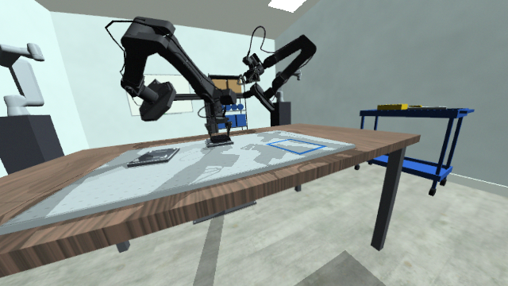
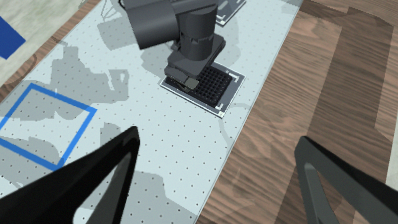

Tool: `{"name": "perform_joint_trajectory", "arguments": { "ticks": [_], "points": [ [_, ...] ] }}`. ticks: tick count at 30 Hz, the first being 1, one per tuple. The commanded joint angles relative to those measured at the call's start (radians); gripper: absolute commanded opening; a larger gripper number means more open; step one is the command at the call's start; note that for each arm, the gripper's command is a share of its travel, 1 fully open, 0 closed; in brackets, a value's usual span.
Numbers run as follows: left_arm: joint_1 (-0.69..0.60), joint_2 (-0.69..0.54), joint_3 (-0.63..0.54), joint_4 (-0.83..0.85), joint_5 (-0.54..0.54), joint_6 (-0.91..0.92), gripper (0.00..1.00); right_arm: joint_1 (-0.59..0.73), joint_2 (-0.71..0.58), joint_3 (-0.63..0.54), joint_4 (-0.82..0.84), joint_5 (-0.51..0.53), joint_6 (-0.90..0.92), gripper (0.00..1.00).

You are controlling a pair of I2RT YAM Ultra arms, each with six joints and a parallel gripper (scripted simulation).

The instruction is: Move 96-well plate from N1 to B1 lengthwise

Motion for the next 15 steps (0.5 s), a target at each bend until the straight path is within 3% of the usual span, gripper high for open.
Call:
{"name": "perform_joint_trajectory", "arguments": {
  "ticks": [1, 15],
  "points": [
    [-0.008, 0.012, 0.029, -0.01, -0.004, -0.006, 1.0, 0.0, 0.006, 0.041, -0.066, -0.006, 0.023, 0.78],
    [-0.008, 0.012, 0.029, -0.01, -0.004, -0.006, 1.0, 0.019, 0.0, 0.052, -0.107, -0.003, 0.051, 0.78]
  ]
}}
